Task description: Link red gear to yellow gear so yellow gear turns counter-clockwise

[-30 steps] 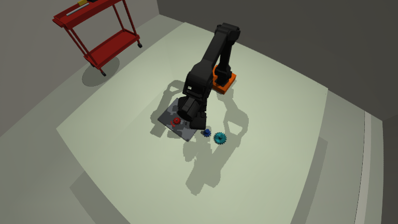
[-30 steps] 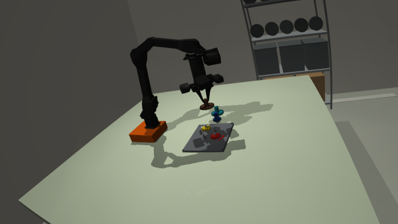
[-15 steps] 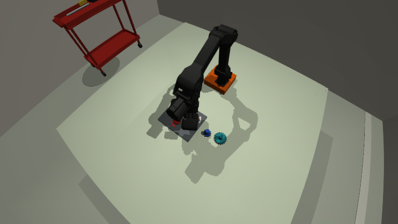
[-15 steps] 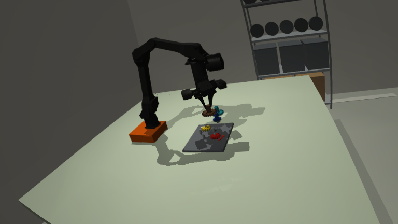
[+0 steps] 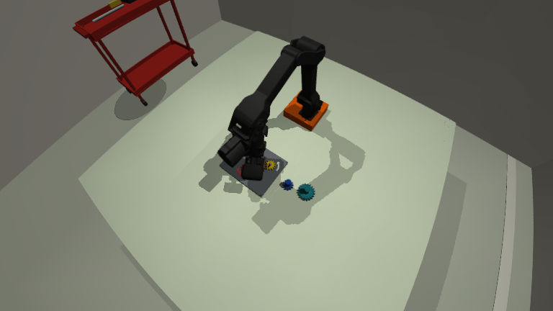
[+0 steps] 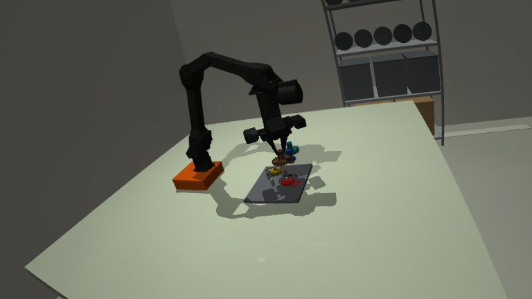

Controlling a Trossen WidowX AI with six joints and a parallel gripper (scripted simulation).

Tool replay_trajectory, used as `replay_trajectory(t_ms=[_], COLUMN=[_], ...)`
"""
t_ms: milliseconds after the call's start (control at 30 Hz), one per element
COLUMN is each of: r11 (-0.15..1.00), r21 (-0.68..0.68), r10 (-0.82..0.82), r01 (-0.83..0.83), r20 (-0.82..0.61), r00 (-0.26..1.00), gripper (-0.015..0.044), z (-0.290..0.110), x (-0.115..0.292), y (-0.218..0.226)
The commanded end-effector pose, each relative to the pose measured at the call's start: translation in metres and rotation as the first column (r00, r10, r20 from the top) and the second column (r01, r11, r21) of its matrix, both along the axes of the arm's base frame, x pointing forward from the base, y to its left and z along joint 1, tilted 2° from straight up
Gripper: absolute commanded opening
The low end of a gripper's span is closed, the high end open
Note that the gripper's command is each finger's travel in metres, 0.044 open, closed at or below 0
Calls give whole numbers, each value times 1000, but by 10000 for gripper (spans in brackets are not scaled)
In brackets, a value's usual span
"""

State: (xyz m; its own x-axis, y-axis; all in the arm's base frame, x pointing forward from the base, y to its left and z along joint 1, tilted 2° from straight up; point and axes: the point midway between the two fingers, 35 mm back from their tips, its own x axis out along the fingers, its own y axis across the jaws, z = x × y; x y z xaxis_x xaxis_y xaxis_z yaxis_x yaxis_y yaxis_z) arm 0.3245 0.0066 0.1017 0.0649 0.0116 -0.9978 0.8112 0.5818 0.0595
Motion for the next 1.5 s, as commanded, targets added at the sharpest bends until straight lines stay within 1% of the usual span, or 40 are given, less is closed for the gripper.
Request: replay_trajectory(t_ms=[0,733,1067,1200,1467], r11=[1000,1000,993,990,996], r21=[3,3,-4,-5,-2], r10=[7,12,120,140,87], r01=[-7,-12,-120,-140,-87], r20=[0,0,1,1,1], r00=[1000,1000,993,990,996], gripper=[0,0,0,0,0], z=[-2,-1,-13,-19,-30], x=[1,2,2,2,4], y=[-2,-2,-2,-2,-2])
